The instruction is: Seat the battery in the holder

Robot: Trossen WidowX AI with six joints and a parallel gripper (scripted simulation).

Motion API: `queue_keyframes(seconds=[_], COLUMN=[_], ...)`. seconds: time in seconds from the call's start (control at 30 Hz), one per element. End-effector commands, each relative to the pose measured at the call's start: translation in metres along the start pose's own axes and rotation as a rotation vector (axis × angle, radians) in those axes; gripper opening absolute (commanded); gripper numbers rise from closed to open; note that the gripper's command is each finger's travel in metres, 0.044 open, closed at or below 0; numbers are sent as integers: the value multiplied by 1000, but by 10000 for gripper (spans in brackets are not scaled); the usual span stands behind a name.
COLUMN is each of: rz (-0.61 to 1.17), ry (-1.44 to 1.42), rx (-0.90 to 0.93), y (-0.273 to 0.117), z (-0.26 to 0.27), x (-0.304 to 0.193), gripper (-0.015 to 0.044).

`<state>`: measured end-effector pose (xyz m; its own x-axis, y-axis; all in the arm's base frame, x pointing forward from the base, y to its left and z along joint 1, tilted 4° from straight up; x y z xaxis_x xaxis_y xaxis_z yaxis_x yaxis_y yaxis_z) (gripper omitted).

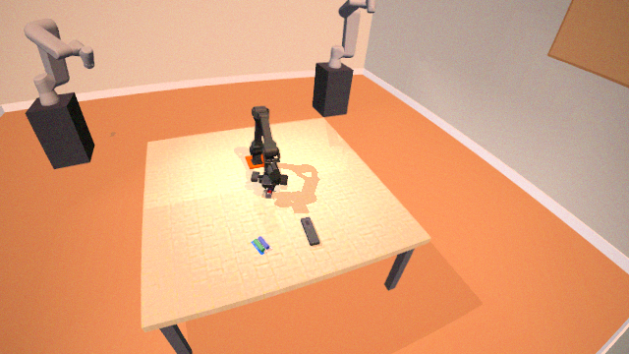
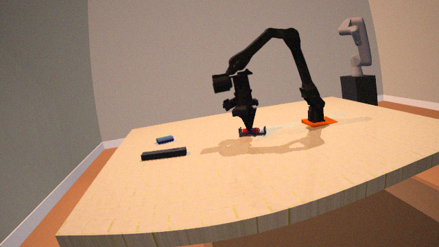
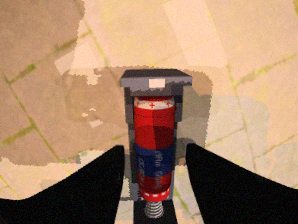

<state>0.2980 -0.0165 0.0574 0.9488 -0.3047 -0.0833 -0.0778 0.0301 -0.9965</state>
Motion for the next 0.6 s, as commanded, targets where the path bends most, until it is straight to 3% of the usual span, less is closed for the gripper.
queue_keyframes(seconds=[0.0, 0.33, 0.57], rz=[-1, -2, -2], ry=[-1, -1, -1], rx=[1, 1, 1], y=[-4, -69, -74], z=[0, -1, -1], x=[0, -2, -1], gripper=[165, 427, 440])
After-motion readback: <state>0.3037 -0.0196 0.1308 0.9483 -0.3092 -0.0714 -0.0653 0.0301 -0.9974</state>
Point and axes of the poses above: the point midway between the two fingers, 35 mm back from their tips, its own y axis out along the fingers, its own z axis across the jaws, x = y × z, the point moved 2 cm from there along -y, back along the fingers, and after that the axes turned 9 degrees about -y, right-handed, at the moved point
